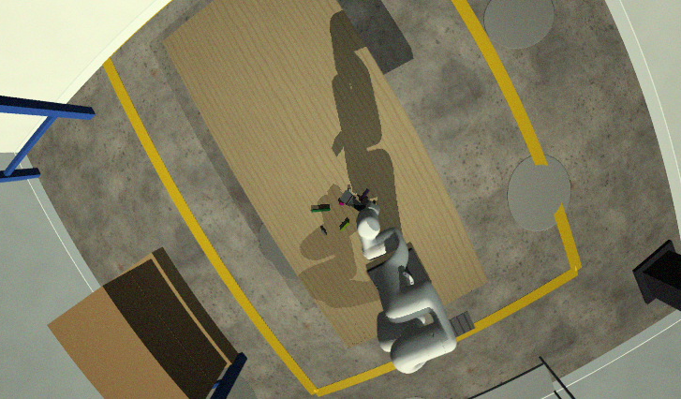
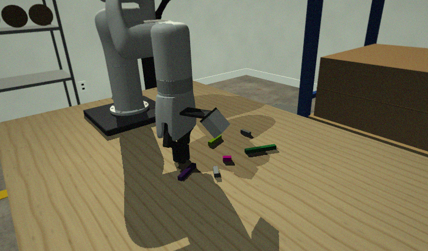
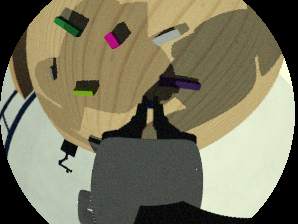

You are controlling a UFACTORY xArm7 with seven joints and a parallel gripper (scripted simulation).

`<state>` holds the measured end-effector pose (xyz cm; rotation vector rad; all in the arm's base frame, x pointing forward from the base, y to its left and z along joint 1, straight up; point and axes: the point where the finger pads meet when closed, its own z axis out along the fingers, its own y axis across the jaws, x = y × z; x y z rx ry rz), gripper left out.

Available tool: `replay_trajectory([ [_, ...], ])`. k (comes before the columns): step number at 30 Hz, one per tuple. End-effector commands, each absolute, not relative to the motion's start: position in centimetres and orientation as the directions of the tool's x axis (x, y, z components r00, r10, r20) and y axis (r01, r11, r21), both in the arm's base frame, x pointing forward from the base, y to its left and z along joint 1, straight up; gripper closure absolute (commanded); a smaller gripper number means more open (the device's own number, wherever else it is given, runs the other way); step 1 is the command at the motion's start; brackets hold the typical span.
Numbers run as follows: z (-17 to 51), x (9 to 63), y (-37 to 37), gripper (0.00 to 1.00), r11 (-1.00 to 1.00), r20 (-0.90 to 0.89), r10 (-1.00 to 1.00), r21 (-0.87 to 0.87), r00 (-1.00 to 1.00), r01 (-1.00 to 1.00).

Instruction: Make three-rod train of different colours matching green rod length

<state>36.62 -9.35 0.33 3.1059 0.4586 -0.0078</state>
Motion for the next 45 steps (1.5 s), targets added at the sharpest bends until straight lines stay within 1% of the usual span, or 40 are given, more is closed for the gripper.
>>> replay_trajectory([
  [1,0.4,36.8,-9.4,0.96,-0.957,-0.002,0.289,0.003,0.957,0.289],
  [19,0.8,36.8,-9.4,0.96,-0.957,-0.002,0.289,0.003,0.957,0.289],
  [23,2.6,36.8,-9.4,0.96,-0.957,-0.002,0.289,0.003,0.957,0.289],
  [29,7.0,36.8,-9.4,0.96,-0.957,-0.002,0.289,0.003,0.957,0.289],
  [31,7.0,36.8,-9.4,0.96,-0.957,-0.002,0.289,0.003,0.957,0.289],
  [36,9.8,36.8,-9.4,0.96,-0.957,-0.002,0.289,0.003,0.957,0.289],
  [45,10.4,36.8,-9.3,0.96,-0.957,-0.002,0.289,0.003,0.957,0.289],
])
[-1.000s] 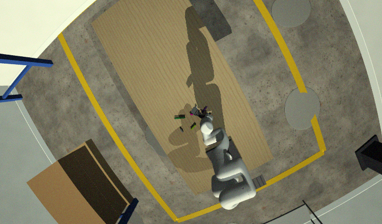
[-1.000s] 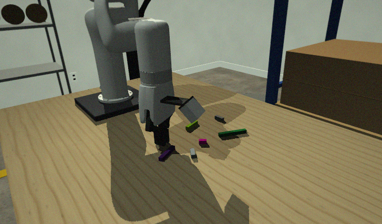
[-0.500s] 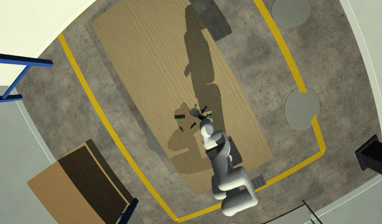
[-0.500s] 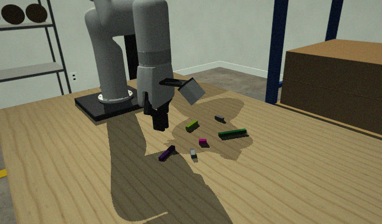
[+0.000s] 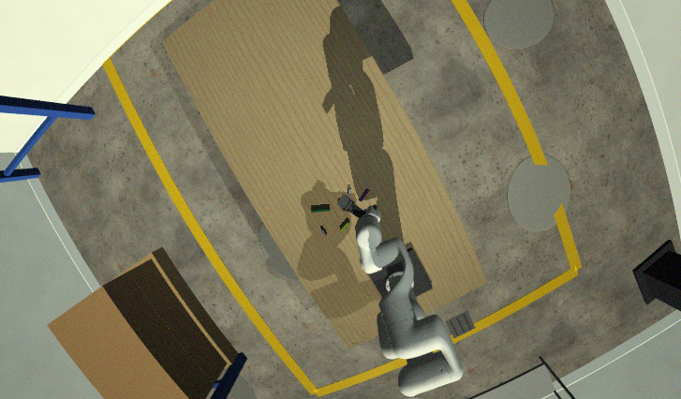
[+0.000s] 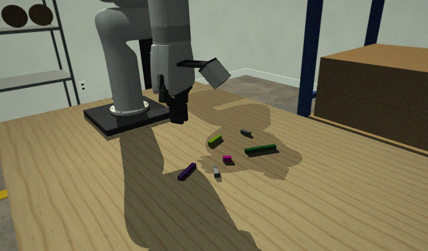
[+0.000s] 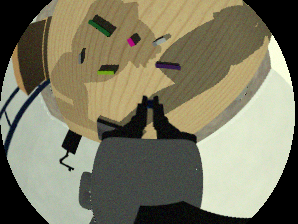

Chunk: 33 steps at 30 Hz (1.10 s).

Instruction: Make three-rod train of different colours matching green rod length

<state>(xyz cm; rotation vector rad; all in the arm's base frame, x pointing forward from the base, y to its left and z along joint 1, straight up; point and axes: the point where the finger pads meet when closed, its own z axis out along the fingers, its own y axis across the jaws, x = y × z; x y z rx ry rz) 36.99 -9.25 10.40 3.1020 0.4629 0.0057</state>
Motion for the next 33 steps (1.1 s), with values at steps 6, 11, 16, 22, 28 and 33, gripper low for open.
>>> replay_trajectory([
  [6,10.4,36.5,-10.3,0.96,-0.958,-0.002,0.288,0.003,0.958,0.288],
  [11,10.5,34.6,-15.4,0.96,-0.959,-0.002,0.285,0.004,0.959,0.285],
  [16,10.5,32.5,-19.5,0.96,-0.960,-0.002,0.282,0.004,0.960,0.282],
  [22,10.5,31.4,-21.2,0.96,-0.960,-0.002,0.280,0.003,0.960,0.280],
  [28,10.5,31.4,-21.2,0.96,-0.960,-0.002,0.280,0.003,0.960,0.280],
  [33,10.5,31.4,-21.2,0.96,-0.960,-0.002,0.280,0.003,0.960,0.280],
])
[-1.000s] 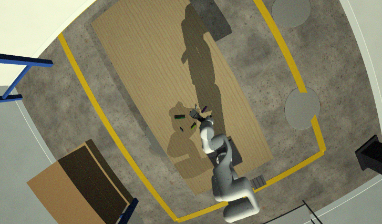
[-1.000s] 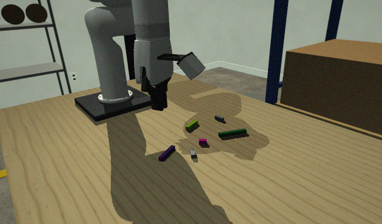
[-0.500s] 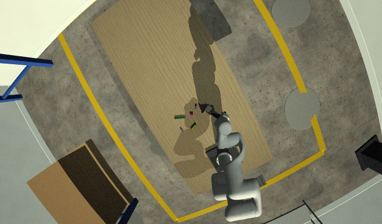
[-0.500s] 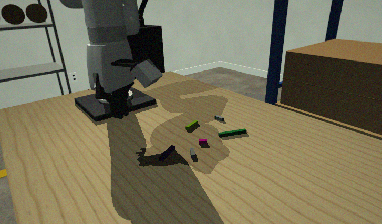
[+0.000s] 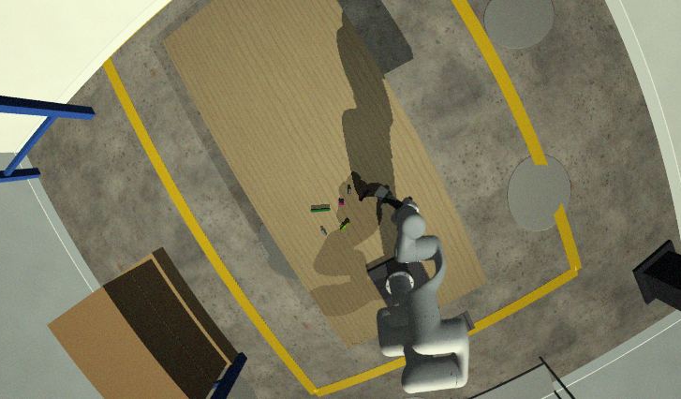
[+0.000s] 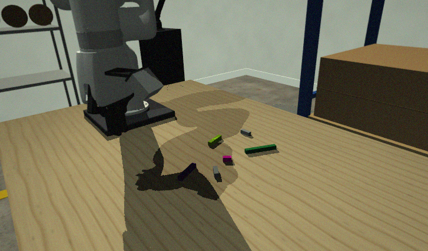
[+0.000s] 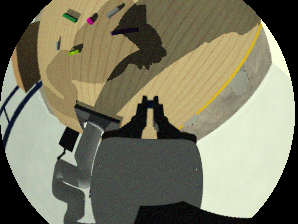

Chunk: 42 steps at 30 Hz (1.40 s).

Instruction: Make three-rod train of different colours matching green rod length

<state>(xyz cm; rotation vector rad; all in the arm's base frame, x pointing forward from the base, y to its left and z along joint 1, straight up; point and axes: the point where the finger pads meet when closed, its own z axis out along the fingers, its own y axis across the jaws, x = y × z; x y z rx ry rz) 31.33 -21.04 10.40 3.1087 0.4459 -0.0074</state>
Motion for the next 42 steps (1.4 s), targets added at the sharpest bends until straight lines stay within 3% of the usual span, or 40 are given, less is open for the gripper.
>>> replay_trajectory([
  [1,10.5,31.4,-21.2,0.96,-0.960,-0.002,0.280,0.003,0.960,0.280],
  [42,1.7,31.4,-21.2,0.96,-0.960,-0.002,0.280,0.003,0.960,0.280],
])
